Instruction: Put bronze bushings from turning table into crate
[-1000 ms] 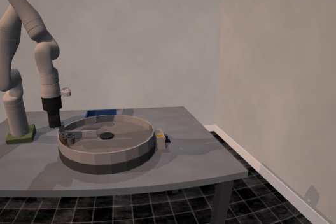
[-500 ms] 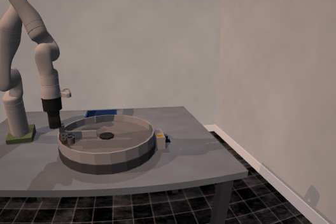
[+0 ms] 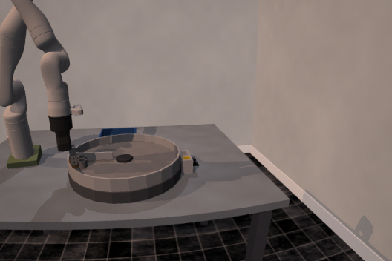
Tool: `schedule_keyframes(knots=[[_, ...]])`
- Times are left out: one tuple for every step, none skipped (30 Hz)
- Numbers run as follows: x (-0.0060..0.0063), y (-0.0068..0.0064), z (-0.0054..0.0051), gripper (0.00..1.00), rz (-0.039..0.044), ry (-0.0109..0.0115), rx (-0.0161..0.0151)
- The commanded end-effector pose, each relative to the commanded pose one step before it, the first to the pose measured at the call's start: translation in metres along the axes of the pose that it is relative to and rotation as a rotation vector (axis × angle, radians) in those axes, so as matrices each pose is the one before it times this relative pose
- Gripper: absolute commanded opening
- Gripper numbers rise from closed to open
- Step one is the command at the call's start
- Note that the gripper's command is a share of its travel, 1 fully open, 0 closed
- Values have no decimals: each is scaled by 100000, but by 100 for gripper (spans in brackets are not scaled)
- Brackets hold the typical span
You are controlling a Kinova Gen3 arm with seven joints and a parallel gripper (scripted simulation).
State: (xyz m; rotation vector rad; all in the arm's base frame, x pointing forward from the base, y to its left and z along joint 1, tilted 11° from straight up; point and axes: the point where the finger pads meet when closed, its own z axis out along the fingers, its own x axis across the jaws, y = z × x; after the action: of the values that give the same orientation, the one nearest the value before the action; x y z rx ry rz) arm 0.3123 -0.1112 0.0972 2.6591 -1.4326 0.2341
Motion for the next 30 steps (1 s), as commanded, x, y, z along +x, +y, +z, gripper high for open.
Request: schedule_keyframes(knots=[[20,-23,-19,40,-1,54,60],[0,0,0,40,0,0,0],[0,0,0,40,0,0,0],[2,-3,85,40,1,9,15],[0,0,90,40,0,-1,-1],[0,0,90,40,0,-1,-1],[0,0,90,40,0,-1,-1],[0,0,90,40,0,-1,-1],[0,0,0,40,0,0,0],[0,0,0,40,0,0,0],[0,0,0,40,0,0,0],[0,0,0,40,0,0,0],[0,0,0,40,0,0,0],[0,0,0,40,0,0,0],[0,0,0,40,0,0,0],[0,0,0,40,0,0,0],[0,0,0,40,0,0,0],[0,0,0,40,0,0,0],[0,0,0,40,0,0,0],[0,0,0,40,0,0,0],[2,-3,85,40,1,10,15],[0,0,90,40,0,-1,-1],[0,0,90,40,0,-1,-1],[0,0,90,40,0,-1,-1],[0,0,90,40,0,-1,-1],[0,0,0,40,0,0,0],[0,0,0,40,0,0,0],[0,0,0,40,0,0,0],[0,0,0,40,0,0,0],[0,0,0,40,0,0,0]])
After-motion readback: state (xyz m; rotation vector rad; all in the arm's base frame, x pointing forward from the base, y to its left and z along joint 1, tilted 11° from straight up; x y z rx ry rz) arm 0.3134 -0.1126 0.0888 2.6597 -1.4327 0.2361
